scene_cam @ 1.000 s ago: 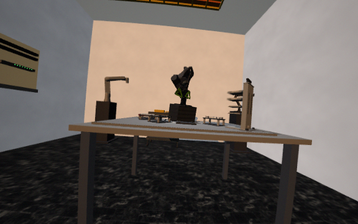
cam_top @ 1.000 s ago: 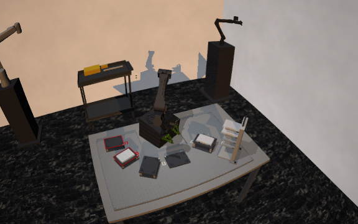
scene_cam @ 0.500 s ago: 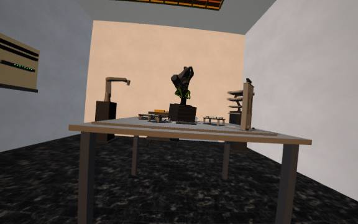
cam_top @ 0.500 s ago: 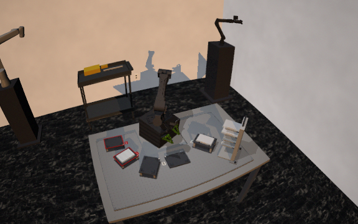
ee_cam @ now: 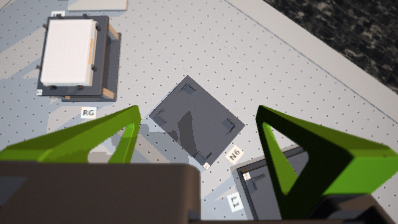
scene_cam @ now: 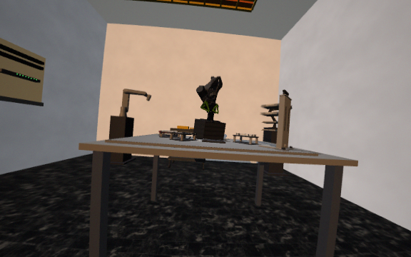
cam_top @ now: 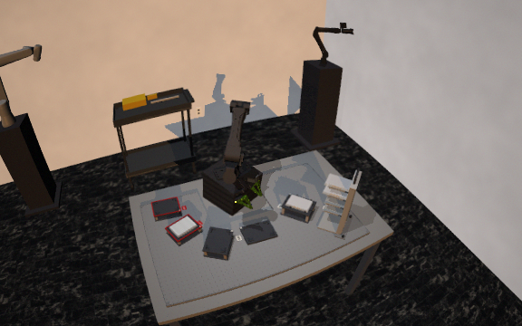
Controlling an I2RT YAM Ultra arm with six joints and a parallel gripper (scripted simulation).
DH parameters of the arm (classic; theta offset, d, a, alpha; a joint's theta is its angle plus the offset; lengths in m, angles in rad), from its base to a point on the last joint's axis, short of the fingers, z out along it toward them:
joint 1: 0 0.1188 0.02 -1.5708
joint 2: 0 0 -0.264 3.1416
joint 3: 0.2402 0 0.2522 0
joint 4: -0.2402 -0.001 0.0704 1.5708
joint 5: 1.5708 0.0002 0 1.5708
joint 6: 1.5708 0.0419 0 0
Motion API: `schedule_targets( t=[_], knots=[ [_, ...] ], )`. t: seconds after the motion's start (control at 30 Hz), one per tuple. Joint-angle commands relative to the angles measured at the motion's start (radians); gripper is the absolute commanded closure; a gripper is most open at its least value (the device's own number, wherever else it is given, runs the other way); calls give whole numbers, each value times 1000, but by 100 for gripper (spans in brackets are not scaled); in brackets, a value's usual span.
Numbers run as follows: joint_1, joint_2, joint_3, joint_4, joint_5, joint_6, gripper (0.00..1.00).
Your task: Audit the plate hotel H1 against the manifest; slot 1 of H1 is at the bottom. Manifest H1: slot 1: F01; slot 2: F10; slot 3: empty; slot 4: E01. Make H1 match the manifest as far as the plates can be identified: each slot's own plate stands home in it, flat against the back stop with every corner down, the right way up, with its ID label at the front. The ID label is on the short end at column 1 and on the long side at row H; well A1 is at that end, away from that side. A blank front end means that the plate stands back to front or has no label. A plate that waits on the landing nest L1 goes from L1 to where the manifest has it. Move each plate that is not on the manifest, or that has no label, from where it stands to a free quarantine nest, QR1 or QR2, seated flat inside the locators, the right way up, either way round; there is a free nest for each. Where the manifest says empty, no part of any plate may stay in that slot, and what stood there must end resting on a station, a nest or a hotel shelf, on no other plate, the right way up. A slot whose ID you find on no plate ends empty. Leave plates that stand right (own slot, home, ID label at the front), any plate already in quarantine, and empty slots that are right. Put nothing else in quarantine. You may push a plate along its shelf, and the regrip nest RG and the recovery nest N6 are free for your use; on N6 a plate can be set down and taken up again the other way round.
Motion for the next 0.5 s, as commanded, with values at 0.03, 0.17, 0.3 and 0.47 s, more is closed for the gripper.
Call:
schedule_targets(
  t=[0.03,0.17,0.3,0.47],
  knots=[
    [0,-3,6,11,-15,1,0],
    [0,-3,6,11,-15,1,0],
    [0,-3,6,11,-15,1,0],
    [-2,-17,21,-19,-16,-2,0]
  ],
)
